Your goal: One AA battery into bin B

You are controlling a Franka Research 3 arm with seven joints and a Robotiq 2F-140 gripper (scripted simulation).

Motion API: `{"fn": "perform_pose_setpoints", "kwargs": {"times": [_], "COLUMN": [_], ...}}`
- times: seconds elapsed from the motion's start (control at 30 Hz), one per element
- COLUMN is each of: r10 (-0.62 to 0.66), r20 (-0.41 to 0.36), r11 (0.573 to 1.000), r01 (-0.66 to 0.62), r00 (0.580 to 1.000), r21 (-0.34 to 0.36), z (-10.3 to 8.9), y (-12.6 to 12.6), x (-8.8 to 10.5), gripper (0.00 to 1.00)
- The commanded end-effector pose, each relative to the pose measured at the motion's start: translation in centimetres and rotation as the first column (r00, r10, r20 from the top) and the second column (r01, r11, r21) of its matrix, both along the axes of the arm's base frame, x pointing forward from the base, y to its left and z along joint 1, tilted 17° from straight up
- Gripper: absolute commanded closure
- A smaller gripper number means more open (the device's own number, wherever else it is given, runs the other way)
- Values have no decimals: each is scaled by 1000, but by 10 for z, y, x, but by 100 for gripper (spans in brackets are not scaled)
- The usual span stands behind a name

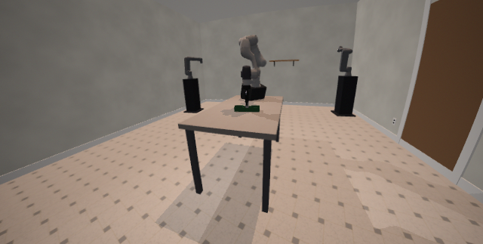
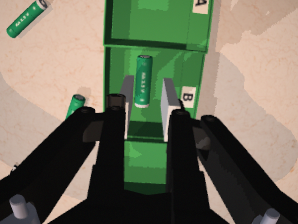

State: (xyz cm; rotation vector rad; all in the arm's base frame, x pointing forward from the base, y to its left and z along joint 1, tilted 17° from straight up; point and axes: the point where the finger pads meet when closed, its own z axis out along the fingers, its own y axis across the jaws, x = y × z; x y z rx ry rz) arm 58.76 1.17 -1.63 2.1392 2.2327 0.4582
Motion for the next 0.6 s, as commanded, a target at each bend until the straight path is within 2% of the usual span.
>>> {"fn": "perform_pose_setpoints", "kwargs": {"times": [0.0,0.57], "r10": [1,1], "r20": [-5,-5], "r11": [1000,1000], "r01": [-1,-1], "r00": [1000,1000], "r21": [1,1], "z": [4,21], "y": [0,-4], "x": [-3,-6], "gripper": [83,83]}}
